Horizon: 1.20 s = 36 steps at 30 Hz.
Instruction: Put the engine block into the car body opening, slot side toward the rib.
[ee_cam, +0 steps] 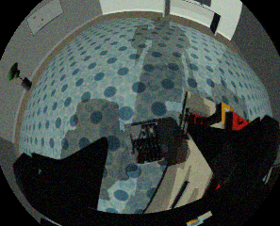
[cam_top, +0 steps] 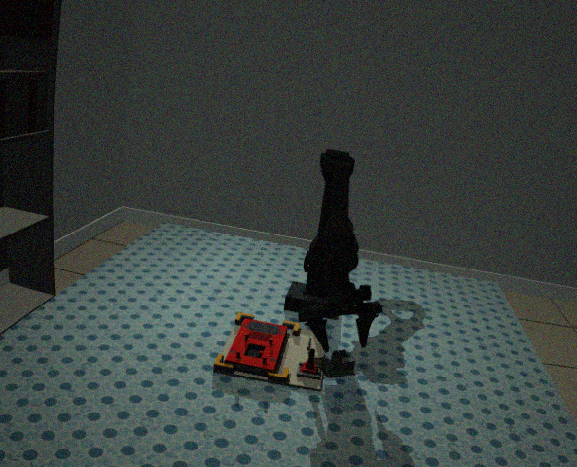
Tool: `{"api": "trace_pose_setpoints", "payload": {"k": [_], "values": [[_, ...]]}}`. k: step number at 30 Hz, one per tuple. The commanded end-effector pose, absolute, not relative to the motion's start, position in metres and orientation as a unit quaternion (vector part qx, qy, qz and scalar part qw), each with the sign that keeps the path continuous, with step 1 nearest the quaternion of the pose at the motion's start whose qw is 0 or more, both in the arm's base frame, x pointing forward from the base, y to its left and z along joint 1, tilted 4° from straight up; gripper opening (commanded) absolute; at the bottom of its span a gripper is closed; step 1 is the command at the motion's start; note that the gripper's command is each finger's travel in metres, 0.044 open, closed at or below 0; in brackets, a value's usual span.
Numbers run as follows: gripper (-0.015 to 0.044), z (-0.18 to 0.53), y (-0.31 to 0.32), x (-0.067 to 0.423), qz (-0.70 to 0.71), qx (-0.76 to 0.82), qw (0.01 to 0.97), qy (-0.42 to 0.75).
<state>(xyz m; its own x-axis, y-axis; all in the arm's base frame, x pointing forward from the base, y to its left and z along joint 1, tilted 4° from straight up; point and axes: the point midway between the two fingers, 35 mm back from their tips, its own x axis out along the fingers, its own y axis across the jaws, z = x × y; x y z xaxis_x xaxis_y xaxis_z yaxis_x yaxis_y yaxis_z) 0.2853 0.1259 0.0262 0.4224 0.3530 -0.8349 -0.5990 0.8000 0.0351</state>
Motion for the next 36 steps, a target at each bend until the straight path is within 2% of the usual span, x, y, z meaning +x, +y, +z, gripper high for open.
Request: {"api": "trace_pose_setpoints", "payload": {"k": [1, 16, 25, 29, 36], "values": [[0.044, 0.03, 0.129, 0.293, 0.277, -0.145, 0.81, 0.497], [0.044, 0.076, 0.137, 0.298, 0.233, -0.218, 0.663, 0.678], [0.044, 0.079, 0.137, 0.296, 0.231, -0.221, 0.655, 0.685], [0.044, 0.046, 0.137, 0.294, 0.231, -0.221, 0.655, 0.685], [0.044, 0.03, 0.137, 0.292, 0.231, -0.221, 0.655, 0.685]]}}
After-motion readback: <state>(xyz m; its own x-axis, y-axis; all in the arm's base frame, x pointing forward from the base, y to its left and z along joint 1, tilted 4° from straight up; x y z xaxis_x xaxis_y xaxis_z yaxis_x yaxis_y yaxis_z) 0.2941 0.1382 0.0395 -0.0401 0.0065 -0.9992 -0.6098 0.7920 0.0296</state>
